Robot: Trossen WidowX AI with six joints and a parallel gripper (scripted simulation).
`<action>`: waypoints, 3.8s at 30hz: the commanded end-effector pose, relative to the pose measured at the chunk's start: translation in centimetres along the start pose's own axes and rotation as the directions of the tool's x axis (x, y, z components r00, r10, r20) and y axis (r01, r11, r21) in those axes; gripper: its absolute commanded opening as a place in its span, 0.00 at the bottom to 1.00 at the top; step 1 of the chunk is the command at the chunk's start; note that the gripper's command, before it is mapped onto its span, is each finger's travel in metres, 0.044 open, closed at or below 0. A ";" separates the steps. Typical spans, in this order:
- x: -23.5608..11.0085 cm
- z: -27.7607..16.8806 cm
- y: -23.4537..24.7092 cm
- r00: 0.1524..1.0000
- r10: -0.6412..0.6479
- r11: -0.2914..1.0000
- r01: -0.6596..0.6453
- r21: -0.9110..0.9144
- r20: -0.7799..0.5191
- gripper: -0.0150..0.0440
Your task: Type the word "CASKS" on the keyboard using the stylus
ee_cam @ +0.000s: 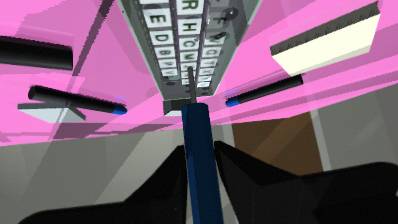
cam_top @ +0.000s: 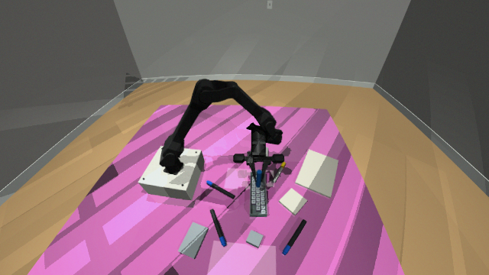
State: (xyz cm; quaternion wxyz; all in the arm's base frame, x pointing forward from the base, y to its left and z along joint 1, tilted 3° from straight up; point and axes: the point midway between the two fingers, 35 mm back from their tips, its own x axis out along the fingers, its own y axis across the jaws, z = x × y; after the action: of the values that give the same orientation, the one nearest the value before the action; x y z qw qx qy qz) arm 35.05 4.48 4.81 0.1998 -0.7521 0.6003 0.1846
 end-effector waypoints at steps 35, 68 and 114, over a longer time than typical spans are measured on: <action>0.9 1.5 -0.2 1.000 -0.001 1.000 0.001 0.004 -0.004 0.39; -0.7 -1.4 -0.1 1.000 -0.001 1.000 0.001 0.004 -0.004 0.39; -5.3 3.3 1.6 1.000 0.003 1.000 -0.003 0.001 -0.001 0.25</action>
State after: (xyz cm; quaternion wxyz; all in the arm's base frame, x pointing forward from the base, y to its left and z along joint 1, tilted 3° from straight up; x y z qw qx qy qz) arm 32.28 10.33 4.74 0.1975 -0.7526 0.6003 0.1850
